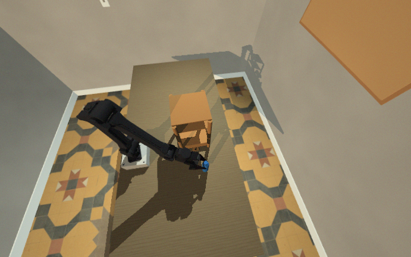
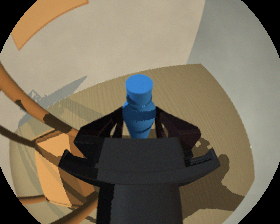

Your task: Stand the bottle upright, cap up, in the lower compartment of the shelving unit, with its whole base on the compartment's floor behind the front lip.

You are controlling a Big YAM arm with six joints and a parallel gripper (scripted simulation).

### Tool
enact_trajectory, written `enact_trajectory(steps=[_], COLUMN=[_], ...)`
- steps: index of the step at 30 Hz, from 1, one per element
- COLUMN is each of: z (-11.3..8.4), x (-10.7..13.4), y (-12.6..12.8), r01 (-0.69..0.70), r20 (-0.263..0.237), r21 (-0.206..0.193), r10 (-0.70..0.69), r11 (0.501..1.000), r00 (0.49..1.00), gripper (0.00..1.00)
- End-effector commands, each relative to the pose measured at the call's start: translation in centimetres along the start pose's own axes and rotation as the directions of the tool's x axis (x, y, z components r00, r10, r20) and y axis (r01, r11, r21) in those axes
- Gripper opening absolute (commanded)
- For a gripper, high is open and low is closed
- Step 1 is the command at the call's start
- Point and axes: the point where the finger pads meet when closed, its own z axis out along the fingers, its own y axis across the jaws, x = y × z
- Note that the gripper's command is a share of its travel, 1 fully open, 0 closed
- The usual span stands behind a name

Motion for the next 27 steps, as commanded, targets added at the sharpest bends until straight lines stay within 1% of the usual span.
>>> enact_trajectory(steps=[1,15,23,27], z=[1.2,1.2,0.2,-1.3], x=[-3.6,-3.6,-4.2,-3.2], y=[-0.1,-0.1,-0.1,-0.2], r01=[0.0,0.001,0.001,0.001], r20=[0.061,0.061,0.069,0.05], r21=[-0.002,-0.002,-0.002,0.0], r10=[0.0,-0.001,-0.001,-0.001], r11=[1.0,1.0,1.0,1.0], r00=[0.998,0.998,0.998,0.999], gripper=[0.3,0.3,0.3,0.3])
